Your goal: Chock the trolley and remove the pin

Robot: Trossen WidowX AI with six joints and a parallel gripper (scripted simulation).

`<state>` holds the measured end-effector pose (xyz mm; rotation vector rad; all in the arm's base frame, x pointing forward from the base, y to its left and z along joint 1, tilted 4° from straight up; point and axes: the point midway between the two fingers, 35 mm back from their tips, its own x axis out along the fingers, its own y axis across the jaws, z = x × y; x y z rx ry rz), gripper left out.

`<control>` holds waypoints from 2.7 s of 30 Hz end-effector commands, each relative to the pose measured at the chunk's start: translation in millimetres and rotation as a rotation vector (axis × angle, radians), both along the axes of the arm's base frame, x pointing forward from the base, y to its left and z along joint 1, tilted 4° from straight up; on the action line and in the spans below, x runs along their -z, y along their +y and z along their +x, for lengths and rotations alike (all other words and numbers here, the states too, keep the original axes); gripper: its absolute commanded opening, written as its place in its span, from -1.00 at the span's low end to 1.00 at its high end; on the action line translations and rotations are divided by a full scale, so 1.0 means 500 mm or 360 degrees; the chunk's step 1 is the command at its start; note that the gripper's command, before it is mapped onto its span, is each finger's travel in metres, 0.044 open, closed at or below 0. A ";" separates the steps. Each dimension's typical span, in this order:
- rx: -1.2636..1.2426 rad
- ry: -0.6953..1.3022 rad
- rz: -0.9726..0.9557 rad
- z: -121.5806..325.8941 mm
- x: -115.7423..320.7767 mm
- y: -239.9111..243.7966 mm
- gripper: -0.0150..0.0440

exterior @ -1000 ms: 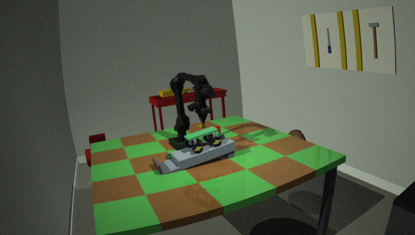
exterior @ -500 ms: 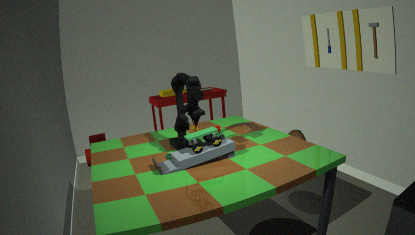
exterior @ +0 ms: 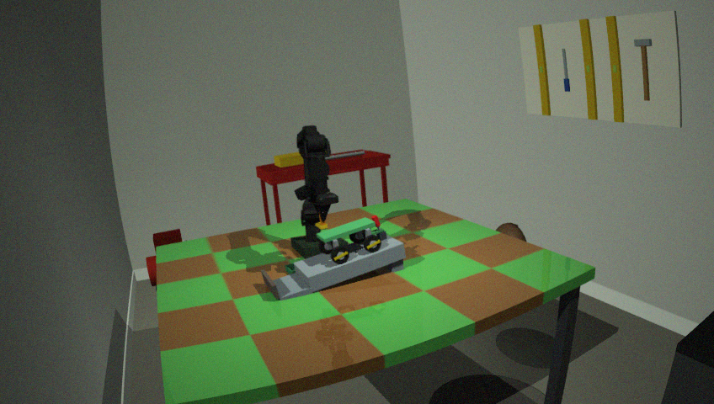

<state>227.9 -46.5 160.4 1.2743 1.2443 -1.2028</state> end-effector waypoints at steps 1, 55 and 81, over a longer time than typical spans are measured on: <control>-0.0006 -0.0004 -0.0011 0.007 0.003 -0.030 -0.49; 0.1492 0.0147 0.0070 0.054 0.027 -0.251 -0.49; 0.2461 0.0277 0.0121 0.080 0.034 -0.259 -0.49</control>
